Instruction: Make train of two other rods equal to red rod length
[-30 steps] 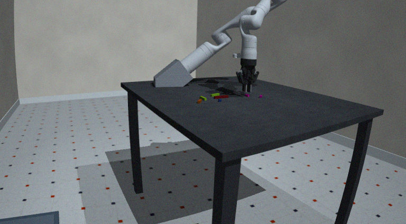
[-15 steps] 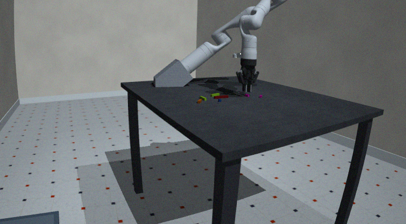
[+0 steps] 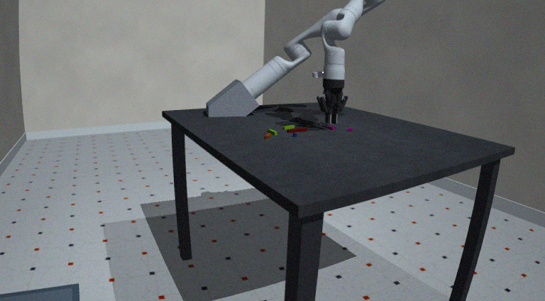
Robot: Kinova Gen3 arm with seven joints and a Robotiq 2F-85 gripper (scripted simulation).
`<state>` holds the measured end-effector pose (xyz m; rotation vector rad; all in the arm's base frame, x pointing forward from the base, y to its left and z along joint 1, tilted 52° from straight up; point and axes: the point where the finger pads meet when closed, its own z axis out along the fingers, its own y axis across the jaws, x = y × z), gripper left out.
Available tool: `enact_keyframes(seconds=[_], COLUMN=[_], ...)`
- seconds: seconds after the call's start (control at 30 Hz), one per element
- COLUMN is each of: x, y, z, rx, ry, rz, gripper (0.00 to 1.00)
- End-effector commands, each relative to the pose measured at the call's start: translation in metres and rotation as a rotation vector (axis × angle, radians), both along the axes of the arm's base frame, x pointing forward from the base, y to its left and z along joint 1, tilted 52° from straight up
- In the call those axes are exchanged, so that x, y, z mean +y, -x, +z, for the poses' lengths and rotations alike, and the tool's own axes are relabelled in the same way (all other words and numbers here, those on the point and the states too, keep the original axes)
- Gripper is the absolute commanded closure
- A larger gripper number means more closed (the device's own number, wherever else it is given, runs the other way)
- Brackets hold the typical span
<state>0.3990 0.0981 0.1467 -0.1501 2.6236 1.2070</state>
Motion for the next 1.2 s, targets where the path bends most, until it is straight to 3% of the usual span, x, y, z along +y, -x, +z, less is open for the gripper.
enact_keyframes(seconds=[0.0,1.17], x=[0.0022,0.0042], y=[-0.0002,0.0007], z=[-0.0013,0.0010], rx=[-0.001,-0.001], ry=[-0.001,-0.001], rz=[0.001,0.001], gripper=[0.76,0.76])
